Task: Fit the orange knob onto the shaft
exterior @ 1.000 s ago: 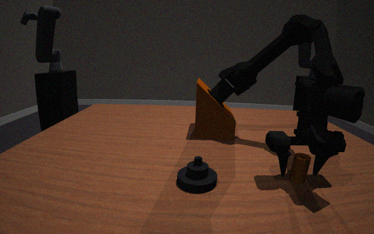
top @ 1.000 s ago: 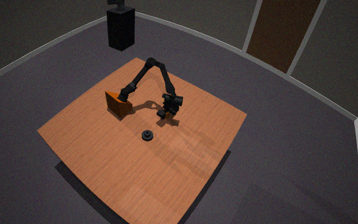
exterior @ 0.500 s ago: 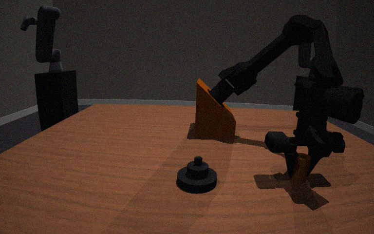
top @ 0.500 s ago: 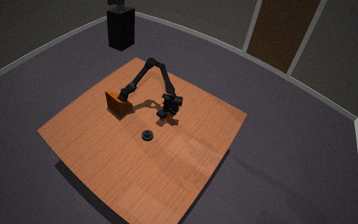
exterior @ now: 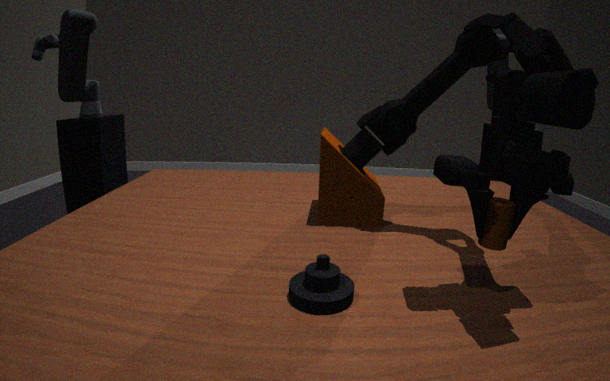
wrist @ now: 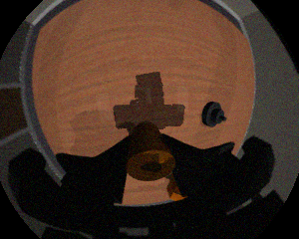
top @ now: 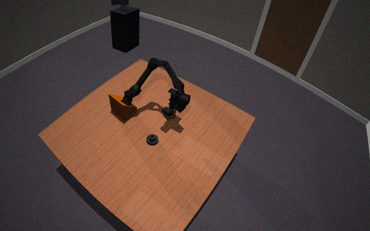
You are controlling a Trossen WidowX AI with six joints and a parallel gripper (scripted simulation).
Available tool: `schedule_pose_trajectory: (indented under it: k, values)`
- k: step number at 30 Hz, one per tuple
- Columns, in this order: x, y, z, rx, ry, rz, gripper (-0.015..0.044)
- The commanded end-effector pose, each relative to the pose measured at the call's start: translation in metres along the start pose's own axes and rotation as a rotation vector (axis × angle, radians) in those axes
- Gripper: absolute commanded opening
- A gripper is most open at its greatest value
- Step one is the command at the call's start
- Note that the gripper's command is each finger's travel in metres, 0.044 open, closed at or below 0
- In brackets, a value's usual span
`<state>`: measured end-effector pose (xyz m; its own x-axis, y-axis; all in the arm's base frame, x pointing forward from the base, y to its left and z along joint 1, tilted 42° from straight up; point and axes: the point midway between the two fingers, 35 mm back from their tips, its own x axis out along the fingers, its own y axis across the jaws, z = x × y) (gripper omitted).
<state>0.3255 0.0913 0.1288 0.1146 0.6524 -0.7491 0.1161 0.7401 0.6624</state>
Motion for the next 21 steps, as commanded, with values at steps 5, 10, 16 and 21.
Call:
schedule_pose_trajectory:
  k: [5,10,16,21]
  values:
    - [-0.055,-0.001,-0.008,-0.006,-0.004,0.011,0.0]
    - [-0.06,-0.001,-0.009,-0.006,-0.004,0.012,0.0]
    - [-0.056,-0.017,-0.001,-0.006,-0.005,0.007,0.0]
    - [-0.052,-0.032,0.005,-0.006,-0.006,0.003,0.0]
